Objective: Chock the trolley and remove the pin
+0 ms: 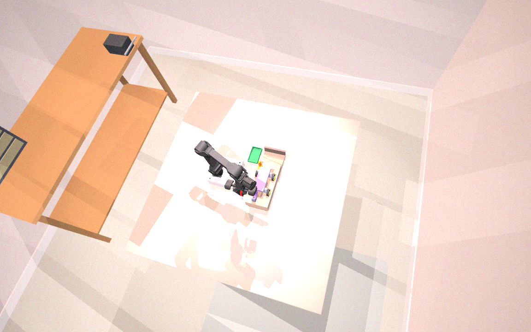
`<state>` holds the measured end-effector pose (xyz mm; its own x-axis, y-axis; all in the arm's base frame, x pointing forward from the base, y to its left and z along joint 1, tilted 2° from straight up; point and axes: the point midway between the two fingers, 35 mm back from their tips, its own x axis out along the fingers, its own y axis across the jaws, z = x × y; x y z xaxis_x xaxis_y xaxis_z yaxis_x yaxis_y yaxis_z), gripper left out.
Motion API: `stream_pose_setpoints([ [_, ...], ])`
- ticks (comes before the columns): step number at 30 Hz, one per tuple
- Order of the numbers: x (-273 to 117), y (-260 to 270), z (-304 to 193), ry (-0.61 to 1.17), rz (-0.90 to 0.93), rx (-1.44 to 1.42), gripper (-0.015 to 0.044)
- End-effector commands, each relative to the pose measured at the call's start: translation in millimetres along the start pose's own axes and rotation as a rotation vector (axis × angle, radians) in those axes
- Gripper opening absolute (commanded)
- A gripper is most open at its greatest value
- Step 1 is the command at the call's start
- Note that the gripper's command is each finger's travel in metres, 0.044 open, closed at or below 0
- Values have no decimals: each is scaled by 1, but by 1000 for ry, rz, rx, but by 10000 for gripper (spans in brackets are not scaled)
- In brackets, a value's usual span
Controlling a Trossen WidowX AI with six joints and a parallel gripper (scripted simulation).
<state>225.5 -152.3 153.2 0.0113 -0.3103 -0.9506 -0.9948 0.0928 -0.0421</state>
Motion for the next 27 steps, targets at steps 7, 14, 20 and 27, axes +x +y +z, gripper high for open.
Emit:
stream_pose_setpoints([
  [7,-2,23,0,2,-9,0,0],
  [14,-5,21,18,0,-9,0,0],
  [20,-7,19,39,-2,-9,0,0],
  [27,-10,18,63,-4,-9,0,0],
])
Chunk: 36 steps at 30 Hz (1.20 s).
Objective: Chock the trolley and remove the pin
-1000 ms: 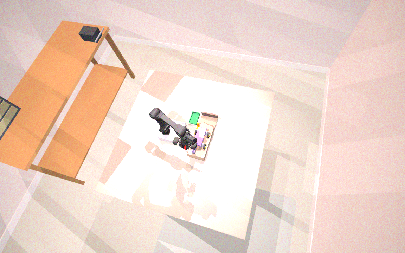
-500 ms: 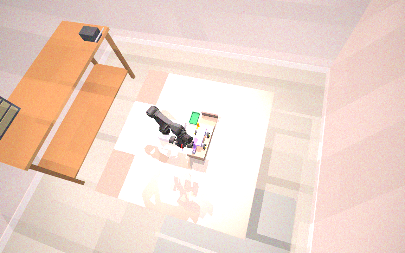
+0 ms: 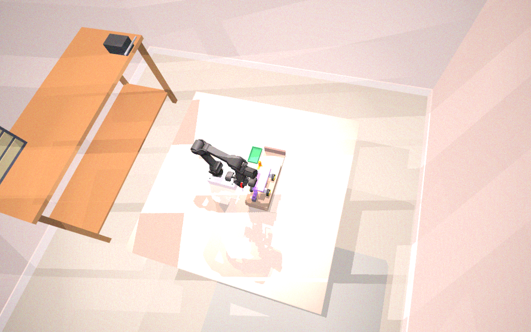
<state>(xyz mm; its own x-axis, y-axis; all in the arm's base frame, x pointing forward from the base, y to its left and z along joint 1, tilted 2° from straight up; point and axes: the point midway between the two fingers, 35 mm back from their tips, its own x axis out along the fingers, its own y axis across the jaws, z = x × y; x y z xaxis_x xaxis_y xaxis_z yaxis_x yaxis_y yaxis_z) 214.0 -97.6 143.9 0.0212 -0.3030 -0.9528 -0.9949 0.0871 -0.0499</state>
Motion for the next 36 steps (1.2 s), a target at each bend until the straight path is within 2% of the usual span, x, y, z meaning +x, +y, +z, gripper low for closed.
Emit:
stream_pose_setpoints([
  [1,-3,1,13,4,0,3,0],
  [36,-28,1,136,-7,0,3,0],
])
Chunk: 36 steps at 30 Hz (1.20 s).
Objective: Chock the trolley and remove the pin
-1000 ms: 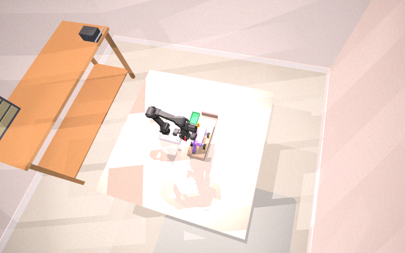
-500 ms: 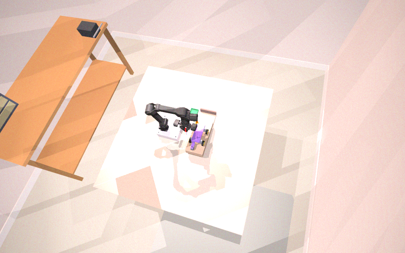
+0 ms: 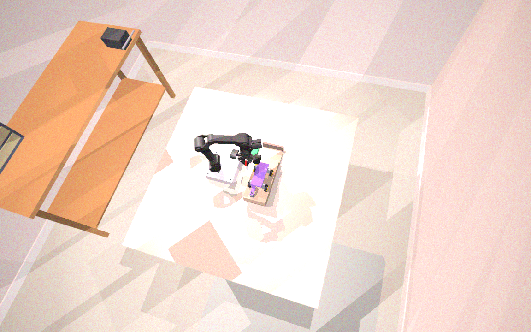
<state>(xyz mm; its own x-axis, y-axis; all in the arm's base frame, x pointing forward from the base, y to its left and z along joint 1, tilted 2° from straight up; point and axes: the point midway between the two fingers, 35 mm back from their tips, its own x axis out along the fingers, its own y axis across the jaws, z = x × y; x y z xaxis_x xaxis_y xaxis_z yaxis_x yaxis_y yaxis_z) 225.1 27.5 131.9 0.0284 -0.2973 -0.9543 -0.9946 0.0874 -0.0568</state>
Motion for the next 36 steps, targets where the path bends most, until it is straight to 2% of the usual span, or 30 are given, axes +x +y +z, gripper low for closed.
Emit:
stream_pose_setpoints([
  [1,-3,0,16,-1,7,1,0],
  [36,-30,4,155,-12,8,1,0],
])
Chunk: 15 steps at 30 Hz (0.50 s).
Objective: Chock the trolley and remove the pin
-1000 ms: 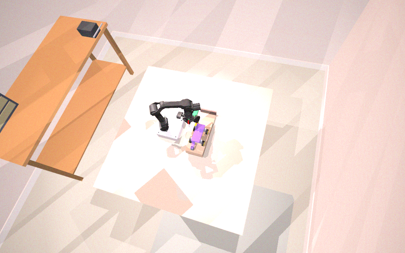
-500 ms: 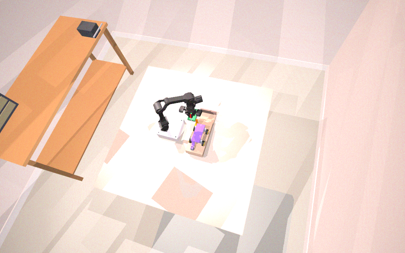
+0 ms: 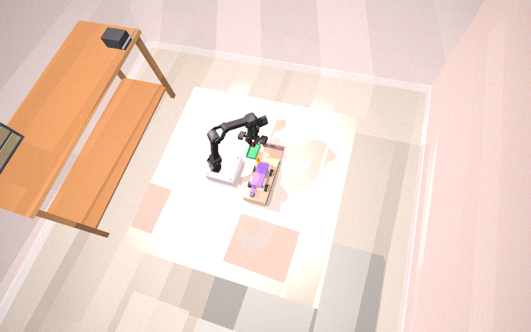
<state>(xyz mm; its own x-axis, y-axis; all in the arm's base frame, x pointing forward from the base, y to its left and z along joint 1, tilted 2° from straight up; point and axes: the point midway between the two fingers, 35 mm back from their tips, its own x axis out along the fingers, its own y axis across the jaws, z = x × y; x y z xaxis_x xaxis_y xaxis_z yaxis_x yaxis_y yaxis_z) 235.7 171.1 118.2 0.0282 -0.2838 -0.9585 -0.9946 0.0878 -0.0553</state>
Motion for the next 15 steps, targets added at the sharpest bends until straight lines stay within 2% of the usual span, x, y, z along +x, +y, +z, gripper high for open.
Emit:
stream_pose_setpoints([
  [1,-1,1,18,2,7,1,0],
  [9,-3,3,31,0,7,8,0],
  [15,-2,2,30,-34,27,208,0],
])
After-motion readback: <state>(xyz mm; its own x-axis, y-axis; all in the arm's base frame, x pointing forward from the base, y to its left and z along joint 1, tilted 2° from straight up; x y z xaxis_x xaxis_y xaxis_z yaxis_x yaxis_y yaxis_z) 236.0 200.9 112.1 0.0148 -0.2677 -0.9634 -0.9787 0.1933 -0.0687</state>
